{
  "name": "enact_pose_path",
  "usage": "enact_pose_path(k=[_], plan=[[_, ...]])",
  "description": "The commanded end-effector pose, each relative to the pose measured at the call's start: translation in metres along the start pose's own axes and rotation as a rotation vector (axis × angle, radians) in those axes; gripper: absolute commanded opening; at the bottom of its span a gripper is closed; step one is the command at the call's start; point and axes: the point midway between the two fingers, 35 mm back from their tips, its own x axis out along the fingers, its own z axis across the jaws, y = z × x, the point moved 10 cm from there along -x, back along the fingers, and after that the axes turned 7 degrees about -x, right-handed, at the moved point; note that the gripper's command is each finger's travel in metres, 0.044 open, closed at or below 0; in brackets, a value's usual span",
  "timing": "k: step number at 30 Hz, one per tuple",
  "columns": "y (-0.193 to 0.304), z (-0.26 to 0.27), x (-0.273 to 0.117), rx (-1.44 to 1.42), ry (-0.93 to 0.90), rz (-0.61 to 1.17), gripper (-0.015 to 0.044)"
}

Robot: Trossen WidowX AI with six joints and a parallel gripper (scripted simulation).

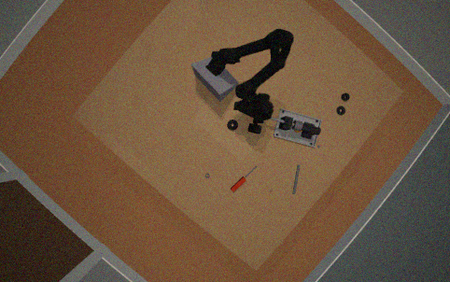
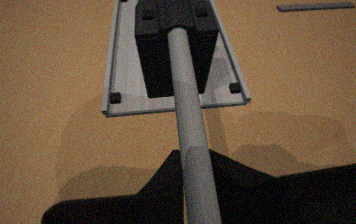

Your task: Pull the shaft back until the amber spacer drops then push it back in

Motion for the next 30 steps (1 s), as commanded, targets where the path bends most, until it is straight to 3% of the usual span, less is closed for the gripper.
enact_pose_path(k=[1,30], plan=[[-0.0034,-0.0009,0.0012,-0.005,0.005,-0.005,0.0],[-0.0038,-0.0006,0.0029,0.01,0.003,-0.002,0.0]])
